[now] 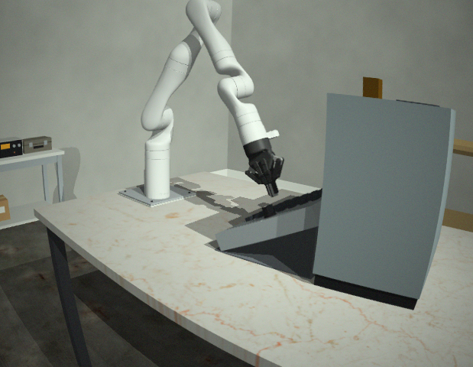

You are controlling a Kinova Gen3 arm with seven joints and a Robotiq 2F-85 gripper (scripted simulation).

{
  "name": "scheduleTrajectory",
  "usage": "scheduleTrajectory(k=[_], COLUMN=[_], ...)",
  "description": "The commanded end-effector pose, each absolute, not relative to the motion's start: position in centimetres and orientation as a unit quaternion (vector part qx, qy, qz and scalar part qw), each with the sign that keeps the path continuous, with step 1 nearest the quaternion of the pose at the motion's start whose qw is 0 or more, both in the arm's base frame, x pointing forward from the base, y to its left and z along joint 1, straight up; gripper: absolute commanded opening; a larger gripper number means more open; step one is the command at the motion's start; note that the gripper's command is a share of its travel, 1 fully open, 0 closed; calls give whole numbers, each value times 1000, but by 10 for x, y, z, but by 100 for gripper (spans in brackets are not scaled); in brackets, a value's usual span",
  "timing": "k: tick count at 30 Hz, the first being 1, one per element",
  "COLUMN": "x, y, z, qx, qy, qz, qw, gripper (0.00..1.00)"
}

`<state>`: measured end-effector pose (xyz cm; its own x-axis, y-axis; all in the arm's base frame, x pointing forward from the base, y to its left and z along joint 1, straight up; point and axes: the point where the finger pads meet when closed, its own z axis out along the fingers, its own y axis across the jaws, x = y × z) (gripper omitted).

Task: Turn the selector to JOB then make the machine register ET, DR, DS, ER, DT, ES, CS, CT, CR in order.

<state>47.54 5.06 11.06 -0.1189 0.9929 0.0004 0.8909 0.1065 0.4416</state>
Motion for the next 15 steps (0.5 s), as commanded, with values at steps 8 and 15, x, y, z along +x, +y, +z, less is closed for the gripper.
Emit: scheduleTrajectory(k=[8,15], x=[474,483], y=[55,80], z=[116,120], qx=[646,646], qy=[728,729], qz=[173,172], qw=[150,149], gripper=[10,10])
